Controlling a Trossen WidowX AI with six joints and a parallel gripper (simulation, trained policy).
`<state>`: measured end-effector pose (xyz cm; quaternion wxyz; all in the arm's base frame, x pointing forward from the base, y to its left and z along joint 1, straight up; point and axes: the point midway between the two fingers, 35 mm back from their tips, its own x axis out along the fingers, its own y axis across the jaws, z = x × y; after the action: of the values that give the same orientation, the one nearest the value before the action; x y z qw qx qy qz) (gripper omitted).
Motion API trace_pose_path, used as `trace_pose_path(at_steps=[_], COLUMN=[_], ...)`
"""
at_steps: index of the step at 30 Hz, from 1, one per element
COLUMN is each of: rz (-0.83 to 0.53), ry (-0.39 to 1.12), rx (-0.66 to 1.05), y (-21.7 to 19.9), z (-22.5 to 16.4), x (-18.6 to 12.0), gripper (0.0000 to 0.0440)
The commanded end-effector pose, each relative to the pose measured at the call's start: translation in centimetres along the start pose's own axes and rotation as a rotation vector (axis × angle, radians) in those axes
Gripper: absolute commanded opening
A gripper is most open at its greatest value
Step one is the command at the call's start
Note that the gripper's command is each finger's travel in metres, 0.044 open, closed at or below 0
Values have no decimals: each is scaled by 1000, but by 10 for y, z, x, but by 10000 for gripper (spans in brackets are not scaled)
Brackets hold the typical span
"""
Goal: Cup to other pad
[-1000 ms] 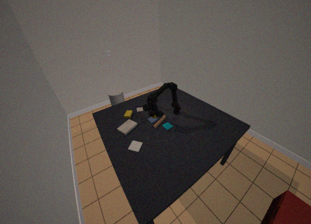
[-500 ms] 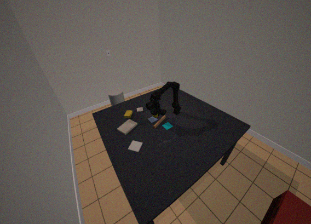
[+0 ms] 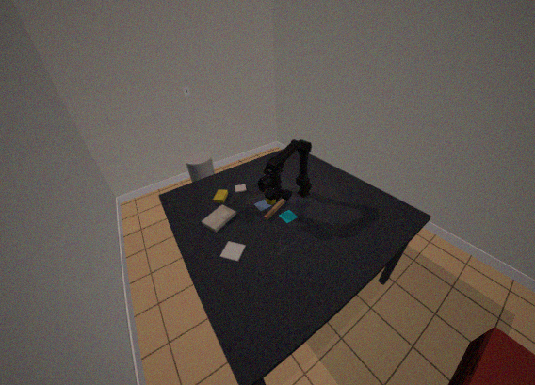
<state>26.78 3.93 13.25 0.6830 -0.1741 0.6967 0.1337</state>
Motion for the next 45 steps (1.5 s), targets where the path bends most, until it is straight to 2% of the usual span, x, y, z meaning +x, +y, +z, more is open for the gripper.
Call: trace_pose_path(at_steps=[1,23,45], rz=[-2,-10,-23], ry=[-28,-125,-142], rx=[-10,-72,-32], y=[12,79,104], z=[4,17,2], x=[-3,2,52], gripper=[0,0,1])
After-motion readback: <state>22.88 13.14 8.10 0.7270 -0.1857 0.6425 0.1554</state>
